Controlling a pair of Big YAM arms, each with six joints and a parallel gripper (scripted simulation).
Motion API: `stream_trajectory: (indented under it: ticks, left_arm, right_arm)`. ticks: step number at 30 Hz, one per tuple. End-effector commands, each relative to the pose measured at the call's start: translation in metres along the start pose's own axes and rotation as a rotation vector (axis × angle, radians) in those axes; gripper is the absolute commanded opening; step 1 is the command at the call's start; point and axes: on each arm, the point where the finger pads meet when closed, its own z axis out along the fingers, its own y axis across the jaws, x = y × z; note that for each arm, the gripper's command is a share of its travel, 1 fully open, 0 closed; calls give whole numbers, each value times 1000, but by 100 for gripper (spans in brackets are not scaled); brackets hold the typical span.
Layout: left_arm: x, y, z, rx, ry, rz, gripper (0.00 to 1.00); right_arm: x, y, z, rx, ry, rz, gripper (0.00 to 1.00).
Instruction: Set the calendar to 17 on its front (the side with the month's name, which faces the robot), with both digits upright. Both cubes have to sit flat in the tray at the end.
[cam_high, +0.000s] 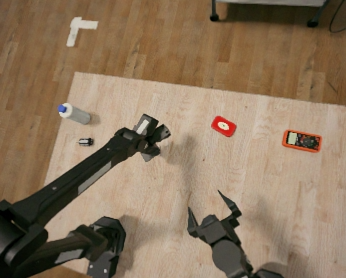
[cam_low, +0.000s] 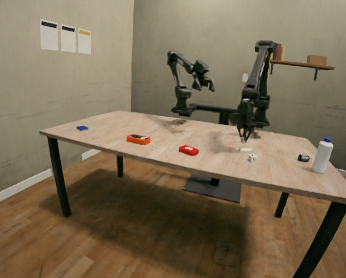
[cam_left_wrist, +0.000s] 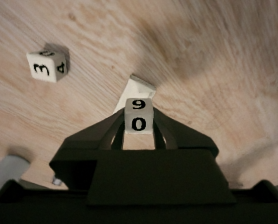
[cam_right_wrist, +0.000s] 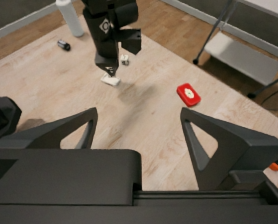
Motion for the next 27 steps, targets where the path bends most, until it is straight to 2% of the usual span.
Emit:
stream_trajectory:
  ticks: [1, 4, 11, 16, 18, 27]
  left_arm:
    - [-2, 6, -7, -8, -29, 238, 25]
    - [-4, 7, -8, -13, -34, 349, 25]
    - [-3, 6, -7, -10, -31, 449, 25]
    - [-3, 5, -7, -10, -32, 422, 25]
    - [4, 0, 9, 15, -6, 423, 25]
    - [1, 2, 20, 11, -11, 422, 25]
  right_arm:
    - [-7, -2, 1, 4, -9, 4, 100]
    - [-7, -2, 1, 4, -9, 4, 100]
    - [-7, -2, 1, 4, -9, 4, 100]
    - [-7, -2, 1, 4, -9, 4, 100]
    - [-7, -2, 1, 4, -9, 4, 100]
    - [-7, -2, 1, 4, -9, 4, 100]
